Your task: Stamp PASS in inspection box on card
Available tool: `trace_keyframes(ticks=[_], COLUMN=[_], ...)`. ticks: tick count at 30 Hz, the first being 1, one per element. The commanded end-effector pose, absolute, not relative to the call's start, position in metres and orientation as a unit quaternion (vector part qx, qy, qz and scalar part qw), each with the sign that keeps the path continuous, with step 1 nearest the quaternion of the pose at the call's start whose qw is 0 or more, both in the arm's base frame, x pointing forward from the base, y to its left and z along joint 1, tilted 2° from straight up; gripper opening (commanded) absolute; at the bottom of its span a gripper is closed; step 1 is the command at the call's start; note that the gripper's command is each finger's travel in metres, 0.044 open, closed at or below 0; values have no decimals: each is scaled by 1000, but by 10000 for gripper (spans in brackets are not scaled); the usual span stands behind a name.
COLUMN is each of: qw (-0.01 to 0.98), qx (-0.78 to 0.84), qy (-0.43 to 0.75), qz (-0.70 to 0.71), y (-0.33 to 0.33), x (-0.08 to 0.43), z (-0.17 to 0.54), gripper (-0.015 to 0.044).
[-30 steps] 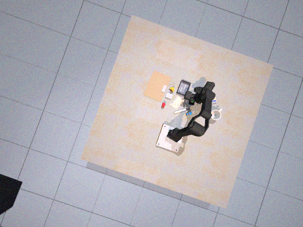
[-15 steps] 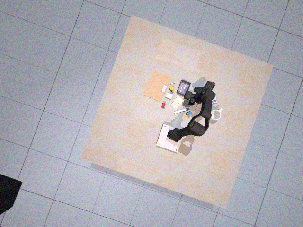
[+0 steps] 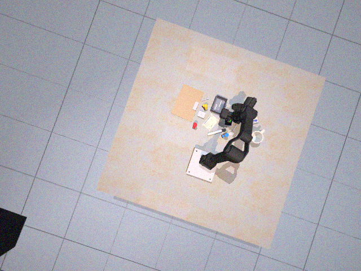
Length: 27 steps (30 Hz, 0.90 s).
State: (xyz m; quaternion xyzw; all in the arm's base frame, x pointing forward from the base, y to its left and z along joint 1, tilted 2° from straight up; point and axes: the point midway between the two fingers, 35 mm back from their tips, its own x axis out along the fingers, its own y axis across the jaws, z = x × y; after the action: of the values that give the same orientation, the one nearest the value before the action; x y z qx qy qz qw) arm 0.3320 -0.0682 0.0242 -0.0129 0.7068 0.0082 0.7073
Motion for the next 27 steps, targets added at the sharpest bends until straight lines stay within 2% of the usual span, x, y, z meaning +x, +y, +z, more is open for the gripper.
trace_keyframes(ticks=[1, 27], qw=[707, 707], qx=[-12, -12], qy=[707, 707], qz=[9, 9], y=[-68, -68], x=[332, 332], z=[28, 70], gripper=[0, 0])
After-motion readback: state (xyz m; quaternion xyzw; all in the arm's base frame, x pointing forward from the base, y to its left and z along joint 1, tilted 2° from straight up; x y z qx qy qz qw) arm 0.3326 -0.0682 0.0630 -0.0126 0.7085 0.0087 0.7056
